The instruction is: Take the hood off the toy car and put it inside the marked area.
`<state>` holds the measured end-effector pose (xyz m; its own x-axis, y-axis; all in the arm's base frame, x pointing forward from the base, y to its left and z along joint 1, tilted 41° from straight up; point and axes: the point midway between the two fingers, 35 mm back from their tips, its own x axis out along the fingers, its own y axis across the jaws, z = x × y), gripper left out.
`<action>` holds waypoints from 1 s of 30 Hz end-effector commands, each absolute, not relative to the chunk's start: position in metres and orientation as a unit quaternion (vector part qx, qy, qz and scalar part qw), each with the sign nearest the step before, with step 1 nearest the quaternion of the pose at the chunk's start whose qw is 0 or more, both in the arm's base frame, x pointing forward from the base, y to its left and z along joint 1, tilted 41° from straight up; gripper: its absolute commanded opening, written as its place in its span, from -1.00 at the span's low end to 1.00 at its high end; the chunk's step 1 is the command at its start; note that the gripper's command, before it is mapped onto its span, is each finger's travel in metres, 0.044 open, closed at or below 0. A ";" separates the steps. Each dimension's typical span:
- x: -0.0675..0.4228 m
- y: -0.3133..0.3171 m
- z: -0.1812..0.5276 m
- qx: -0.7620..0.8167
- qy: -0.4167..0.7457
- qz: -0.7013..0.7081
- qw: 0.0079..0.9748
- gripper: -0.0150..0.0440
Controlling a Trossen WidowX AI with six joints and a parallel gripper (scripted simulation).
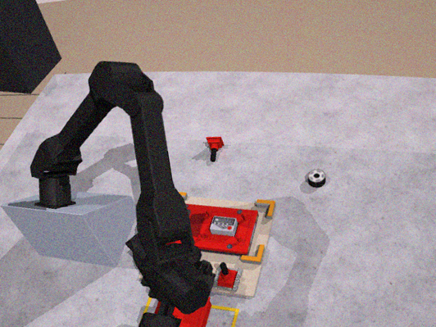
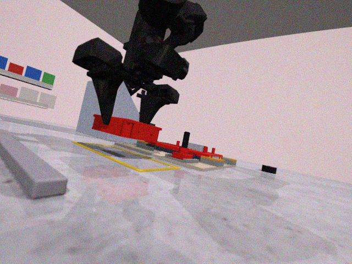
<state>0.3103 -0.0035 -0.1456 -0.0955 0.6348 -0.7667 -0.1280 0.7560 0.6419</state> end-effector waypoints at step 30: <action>0.307 0.009 -0.159 0.191 0.678 0.296 0.645 -0.49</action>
